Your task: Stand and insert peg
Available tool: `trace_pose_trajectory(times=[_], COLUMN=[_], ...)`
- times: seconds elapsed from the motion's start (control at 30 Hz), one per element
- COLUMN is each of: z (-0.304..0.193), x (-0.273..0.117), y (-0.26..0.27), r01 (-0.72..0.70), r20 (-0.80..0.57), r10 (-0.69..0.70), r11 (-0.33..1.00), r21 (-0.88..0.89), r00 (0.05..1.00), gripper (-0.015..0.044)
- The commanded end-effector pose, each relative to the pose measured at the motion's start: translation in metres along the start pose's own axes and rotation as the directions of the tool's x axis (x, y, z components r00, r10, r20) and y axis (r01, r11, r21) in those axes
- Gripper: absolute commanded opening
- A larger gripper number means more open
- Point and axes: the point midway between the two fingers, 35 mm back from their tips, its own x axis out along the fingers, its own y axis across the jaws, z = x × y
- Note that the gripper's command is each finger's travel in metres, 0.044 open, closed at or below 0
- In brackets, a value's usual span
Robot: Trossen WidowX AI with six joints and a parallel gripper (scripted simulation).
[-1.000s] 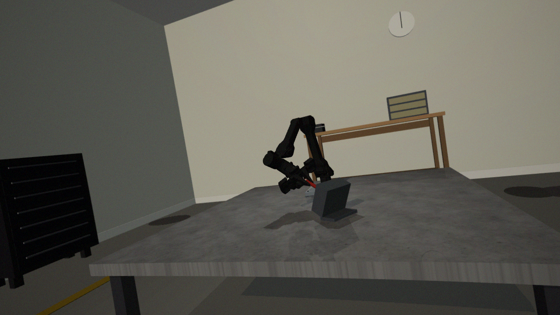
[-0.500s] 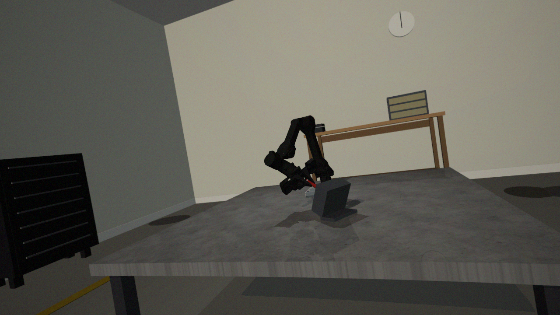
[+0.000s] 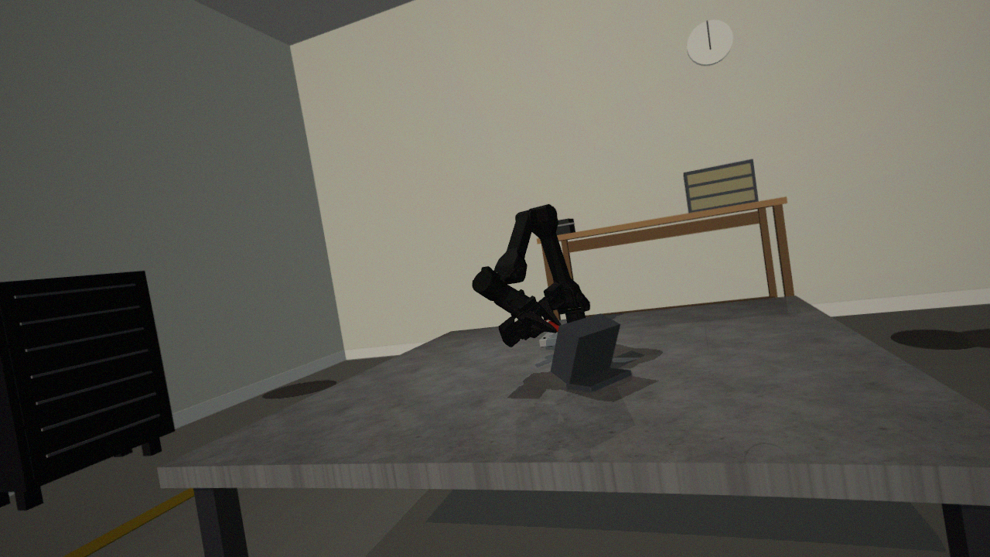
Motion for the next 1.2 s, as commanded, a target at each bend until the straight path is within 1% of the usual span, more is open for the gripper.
trace_pose_trajectory(times=[0.0, 0.4, 1.17], z=[0.0065, 0.0013, 0.0084], x=[0.0040, 0.0015, 0.0031], y=[0.0007, -0.0002, 0.0001], r01=[0.002, 0.002, 0.002], r20=[0.009, 0.002, 0.002], r10=[-0.002, -0.002, -0.002], r11=[1.000, 1.000, 1.000], r21=[0.018, 0.002, 0.002], r00=[1.000, 1.000, 1.000], gripper=[0.0000, 0.0000, 0.0000])
